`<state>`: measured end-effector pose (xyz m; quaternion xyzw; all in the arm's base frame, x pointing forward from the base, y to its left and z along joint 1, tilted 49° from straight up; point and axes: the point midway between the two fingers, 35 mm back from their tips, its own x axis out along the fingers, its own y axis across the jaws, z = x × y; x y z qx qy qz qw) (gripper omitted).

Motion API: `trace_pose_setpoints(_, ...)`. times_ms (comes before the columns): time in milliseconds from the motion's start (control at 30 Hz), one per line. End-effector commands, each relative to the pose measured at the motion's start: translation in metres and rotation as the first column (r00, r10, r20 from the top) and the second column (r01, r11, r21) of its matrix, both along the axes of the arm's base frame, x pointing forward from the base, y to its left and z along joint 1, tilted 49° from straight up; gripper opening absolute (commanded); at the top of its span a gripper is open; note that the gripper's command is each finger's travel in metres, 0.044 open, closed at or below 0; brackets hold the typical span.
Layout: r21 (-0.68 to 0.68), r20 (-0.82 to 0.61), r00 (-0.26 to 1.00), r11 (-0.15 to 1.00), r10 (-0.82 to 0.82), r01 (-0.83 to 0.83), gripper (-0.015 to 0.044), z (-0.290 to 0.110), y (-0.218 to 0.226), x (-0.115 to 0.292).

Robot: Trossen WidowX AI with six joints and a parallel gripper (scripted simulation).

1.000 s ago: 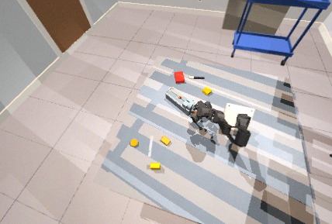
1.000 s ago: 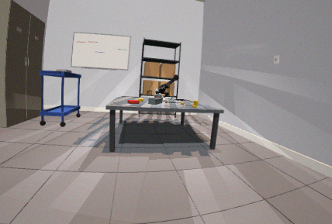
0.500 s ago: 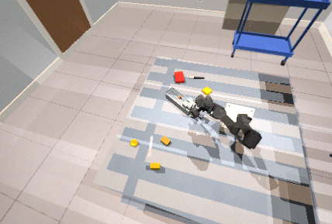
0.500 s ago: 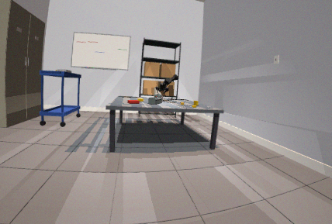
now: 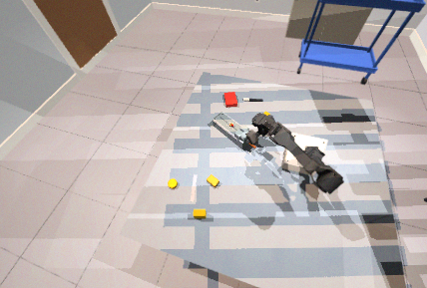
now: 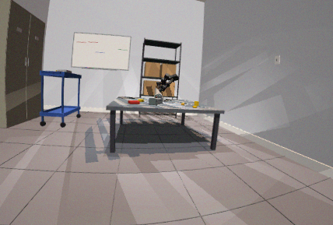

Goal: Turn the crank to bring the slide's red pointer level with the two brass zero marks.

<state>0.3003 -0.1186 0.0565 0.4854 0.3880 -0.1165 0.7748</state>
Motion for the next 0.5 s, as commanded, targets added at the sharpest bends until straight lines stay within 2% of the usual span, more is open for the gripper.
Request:
trace_pose_setpoints(0,0.018,0.003,1.0,0.999,0.03,-0.03,0.044,-0.004,-0.006,0.009)
trace_pose_setpoints(467,0.072,0.063,0.989,0.988,0.134,-0.139,0.044,-0.026,-0.04,0.05)
